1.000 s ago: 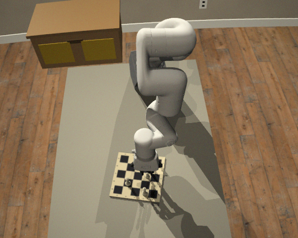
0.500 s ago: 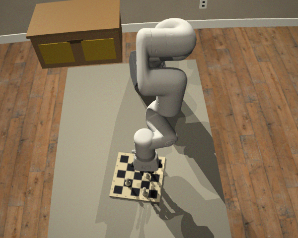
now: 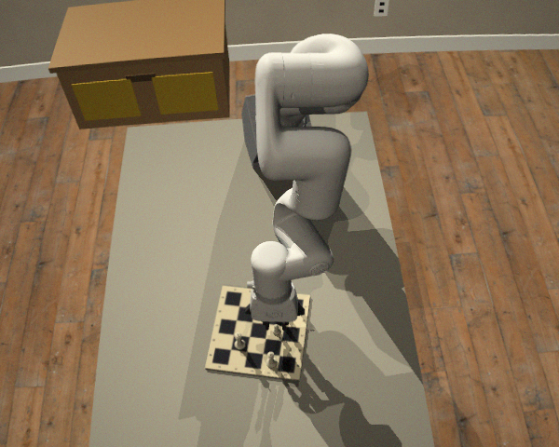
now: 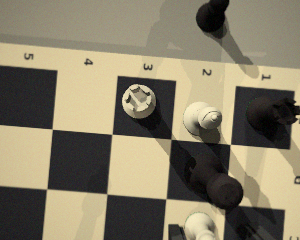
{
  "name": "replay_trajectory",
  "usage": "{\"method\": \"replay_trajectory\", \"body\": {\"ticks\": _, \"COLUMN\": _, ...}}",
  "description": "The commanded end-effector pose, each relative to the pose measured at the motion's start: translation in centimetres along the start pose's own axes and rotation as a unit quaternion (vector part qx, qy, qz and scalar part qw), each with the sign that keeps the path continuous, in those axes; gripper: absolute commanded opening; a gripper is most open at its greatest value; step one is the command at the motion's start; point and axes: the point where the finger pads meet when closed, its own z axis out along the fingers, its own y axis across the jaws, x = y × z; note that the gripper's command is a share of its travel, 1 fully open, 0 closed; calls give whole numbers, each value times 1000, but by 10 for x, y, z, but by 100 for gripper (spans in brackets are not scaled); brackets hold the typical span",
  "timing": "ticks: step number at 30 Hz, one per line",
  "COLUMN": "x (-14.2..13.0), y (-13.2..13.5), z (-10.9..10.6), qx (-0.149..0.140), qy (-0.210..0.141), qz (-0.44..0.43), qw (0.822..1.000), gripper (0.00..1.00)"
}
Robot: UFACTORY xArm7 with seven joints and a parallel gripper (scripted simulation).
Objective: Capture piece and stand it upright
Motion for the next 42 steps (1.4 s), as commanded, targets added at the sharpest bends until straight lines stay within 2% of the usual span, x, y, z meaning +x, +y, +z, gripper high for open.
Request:
{"method": "replay_trajectory", "body": {"ticks": 1, "x": -1, "y": 0, "z": -1, "qx": 0, "qy": -1, "qz": 0, "qw": 1000, "gripper": 35}}
{"method": "replay_trajectory", "body": {"ticks": 24, "x": -1, "y": 0, "z": 0, "qx": 0, "qy": -1, "qz": 0, "qw": 1000, "gripper": 35}}
{"method": "replay_trajectory", "body": {"ticks": 42, "x": -1, "y": 0, "z": 27, "qx": 0, "qy": -1, "qz": 0, "qw": 1000, "gripper": 35}}
